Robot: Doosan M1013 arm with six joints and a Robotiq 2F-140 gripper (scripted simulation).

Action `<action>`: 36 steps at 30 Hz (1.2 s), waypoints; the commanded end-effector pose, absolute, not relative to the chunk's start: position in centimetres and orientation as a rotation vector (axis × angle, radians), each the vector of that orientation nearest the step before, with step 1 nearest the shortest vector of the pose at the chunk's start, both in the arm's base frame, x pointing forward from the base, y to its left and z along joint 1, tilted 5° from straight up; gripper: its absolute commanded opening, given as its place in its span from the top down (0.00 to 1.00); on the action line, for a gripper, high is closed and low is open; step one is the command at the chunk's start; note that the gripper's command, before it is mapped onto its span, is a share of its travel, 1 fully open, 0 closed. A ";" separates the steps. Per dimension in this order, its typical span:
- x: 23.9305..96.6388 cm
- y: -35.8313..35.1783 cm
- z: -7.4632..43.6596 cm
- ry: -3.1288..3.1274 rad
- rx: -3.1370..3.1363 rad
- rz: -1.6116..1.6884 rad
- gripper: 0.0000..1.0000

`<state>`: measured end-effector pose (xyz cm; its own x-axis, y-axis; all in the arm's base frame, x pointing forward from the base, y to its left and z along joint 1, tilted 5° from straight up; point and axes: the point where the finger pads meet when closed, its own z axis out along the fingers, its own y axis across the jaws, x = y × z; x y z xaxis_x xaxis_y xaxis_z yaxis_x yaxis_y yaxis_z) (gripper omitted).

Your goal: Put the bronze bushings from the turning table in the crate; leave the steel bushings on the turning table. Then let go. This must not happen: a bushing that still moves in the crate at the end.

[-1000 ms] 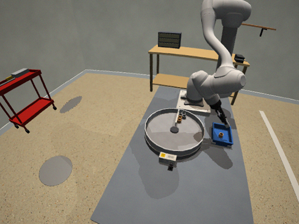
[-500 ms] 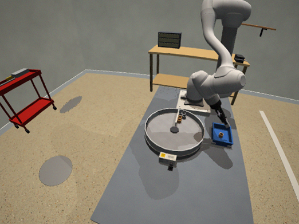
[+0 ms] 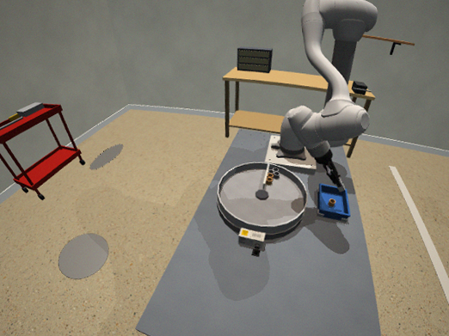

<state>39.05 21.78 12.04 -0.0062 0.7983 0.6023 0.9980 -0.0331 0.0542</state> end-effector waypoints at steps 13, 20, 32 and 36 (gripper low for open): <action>39.0 20.2 12.1 -1.900 -1.834 -0.666 0.94; 38.5 16.3 12.3 -1.989 -1.708 -0.613 0.94; 37.2 5.8 12.8 -2.194 -1.357 -0.465 0.94; 36.7 0.4 13.1 -2.282 -1.166 -0.385 0.94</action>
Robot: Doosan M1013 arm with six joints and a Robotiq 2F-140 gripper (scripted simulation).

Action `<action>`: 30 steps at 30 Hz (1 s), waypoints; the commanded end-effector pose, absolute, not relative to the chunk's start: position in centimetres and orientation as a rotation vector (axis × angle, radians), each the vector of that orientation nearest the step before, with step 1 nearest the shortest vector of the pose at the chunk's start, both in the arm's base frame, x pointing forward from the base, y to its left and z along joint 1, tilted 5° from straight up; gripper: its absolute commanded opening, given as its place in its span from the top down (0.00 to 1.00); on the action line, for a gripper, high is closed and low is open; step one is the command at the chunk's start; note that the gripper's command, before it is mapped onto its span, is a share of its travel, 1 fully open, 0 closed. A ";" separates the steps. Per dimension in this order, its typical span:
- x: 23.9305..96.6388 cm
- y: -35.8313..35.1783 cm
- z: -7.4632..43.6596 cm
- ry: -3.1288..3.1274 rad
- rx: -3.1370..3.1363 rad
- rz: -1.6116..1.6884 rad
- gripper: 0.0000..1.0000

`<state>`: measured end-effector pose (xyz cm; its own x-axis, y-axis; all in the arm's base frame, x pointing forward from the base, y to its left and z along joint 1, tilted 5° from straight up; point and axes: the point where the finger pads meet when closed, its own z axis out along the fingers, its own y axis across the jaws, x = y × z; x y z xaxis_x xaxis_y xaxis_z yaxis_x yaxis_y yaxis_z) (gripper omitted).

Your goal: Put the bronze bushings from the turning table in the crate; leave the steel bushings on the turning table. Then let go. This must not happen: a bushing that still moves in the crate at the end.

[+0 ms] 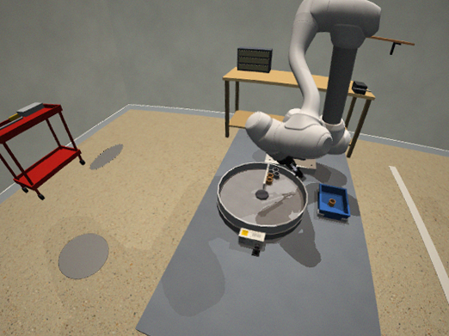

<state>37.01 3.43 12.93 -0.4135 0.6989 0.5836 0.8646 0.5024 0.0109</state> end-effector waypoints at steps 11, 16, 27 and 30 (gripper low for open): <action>35.7 -9.7 13.6 -2.404 -0.804 -0.236 0.94; 35.6 -10.1 13.7 -2.408 -0.788 -0.230 0.94; 35.6 -10.1 13.7 -2.408 -0.788 -0.230 0.94; 35.6 -10.1 13.7 -2.408 -0.788 -0.230 0.94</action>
